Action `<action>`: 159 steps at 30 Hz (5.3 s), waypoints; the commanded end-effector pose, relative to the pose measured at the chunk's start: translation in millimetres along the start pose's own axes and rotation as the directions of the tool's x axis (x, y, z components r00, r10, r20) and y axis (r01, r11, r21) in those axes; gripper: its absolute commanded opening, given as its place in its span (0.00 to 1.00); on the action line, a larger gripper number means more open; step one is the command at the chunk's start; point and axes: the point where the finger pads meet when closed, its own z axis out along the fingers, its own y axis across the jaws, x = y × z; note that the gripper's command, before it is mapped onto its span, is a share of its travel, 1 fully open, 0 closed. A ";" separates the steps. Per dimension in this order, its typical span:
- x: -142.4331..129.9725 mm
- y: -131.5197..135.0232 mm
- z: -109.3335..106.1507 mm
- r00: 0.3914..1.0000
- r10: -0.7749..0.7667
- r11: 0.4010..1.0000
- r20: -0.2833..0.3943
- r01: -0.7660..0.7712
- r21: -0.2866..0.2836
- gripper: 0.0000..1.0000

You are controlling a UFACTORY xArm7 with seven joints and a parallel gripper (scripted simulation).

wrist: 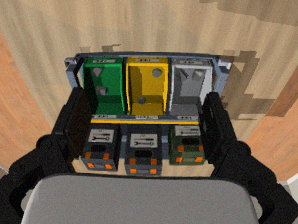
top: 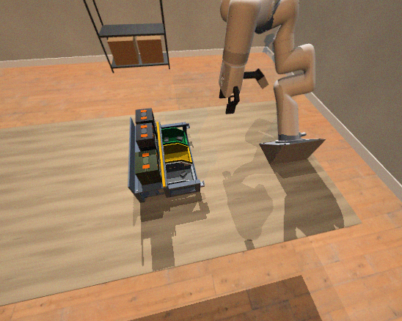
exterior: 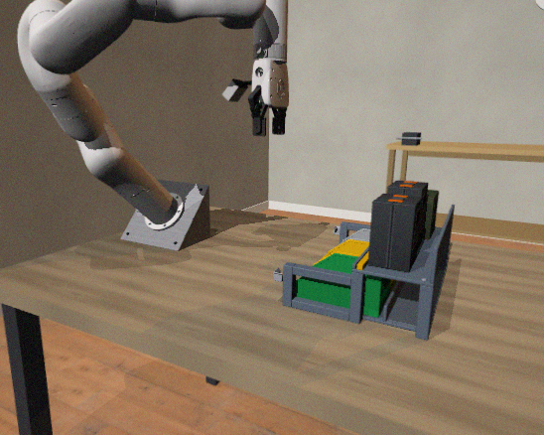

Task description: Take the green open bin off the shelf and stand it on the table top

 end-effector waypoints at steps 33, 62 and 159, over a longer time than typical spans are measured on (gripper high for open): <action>-0.2 0.6 -1.7 0.846 0.533 0.846 0.002 -0.533 -0.004 1.00; -0.3 0.6 -1.7 0.515 0.857 0.515 0.000 -0.857 -0.004 1.00; -167.5 -122.0 -1.9 0.031 1.000 0.031 -0.002 -0.999 -0.004 1.00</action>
